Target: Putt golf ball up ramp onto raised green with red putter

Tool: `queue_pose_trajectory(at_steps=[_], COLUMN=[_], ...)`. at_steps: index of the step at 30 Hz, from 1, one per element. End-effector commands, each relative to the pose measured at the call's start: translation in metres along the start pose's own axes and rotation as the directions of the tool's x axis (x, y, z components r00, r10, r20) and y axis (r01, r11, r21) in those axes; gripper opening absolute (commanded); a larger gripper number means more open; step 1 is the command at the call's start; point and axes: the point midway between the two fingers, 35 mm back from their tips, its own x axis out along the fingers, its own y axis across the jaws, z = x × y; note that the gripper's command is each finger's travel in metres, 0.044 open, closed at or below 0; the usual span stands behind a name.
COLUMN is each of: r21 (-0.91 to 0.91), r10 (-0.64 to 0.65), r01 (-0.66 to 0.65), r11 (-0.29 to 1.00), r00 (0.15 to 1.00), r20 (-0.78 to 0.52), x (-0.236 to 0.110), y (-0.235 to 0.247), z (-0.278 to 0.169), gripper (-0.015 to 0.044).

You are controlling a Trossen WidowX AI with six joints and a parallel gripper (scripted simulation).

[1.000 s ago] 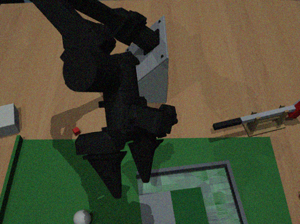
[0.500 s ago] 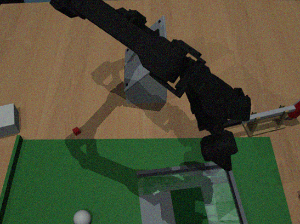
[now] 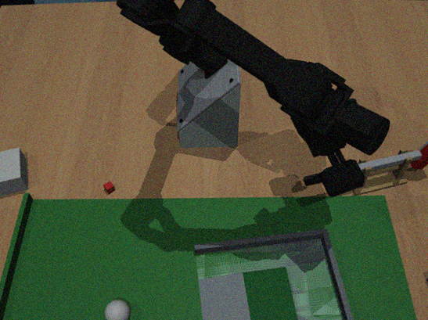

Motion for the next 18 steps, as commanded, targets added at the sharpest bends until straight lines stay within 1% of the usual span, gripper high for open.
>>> queue_pose_trajectory(at_steps=[1,5,9,15,18], r21=[0.001,0.001,0.002,0.002,0.002], r10=[0.024,0.024,0.024,0.024,0.024], r01=[-0.024,-0.024,-0.024,-0.024,-0.024], r11=[1.0,1.0,1.0,1.0,1.0], r00=[1.0,1.0,1.0,1.0,1.0], r20=[-0.003,-0.003,-0.004,-0.004,-0.005], x=[0.003,0.005,0.024,0.028,0.041], y=[0.008,0.009,0.009,0.01,0.01], z=[0.003,0.003,-0.003,-0.003,-0.007], gripper=[0.044,0.044,0.044,0.044,0.044])
